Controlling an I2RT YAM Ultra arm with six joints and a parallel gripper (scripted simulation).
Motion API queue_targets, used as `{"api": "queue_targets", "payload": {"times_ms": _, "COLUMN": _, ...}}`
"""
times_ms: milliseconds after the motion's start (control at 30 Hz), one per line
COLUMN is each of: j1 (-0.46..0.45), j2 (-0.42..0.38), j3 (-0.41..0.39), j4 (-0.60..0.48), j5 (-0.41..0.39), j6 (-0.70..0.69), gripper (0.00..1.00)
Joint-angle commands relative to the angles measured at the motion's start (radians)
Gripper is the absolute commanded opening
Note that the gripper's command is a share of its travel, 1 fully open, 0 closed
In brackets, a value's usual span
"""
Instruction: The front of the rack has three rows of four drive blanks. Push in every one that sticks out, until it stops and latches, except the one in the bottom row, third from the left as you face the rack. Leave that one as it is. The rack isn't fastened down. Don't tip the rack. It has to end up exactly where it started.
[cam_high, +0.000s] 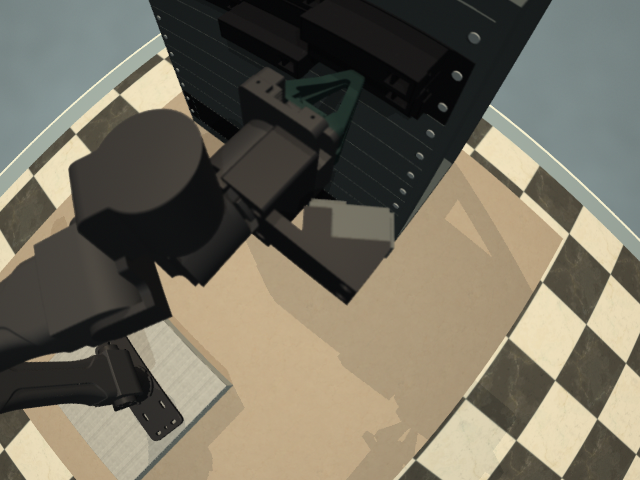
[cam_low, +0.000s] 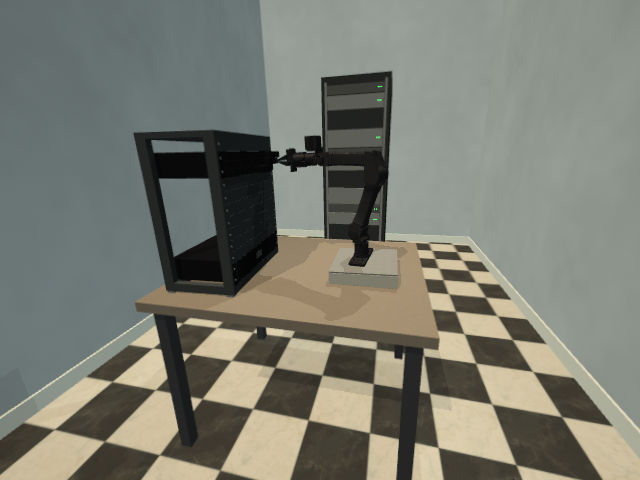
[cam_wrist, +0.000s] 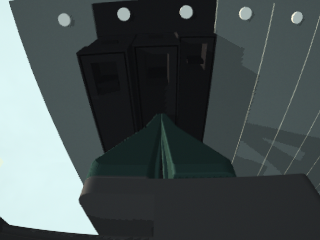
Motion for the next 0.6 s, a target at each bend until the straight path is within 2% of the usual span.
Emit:
{"api": "queue_targets", "payload": {"times_ms": 0, "j1": 0.014, "j2": 0.017, "j3": 0.038, "j4": 0.030, "j5": 0.014, "j6": -0.013, "gripper": 0.00}}
{"api": "queue_targets", "payload": {"times_ms": 567, "j1": 0.018, "j2": 0.023, "j3": 0.043, "j4": 0.032, "j5": 0.017, "j6": -0.013, "gripper": 0.00}}
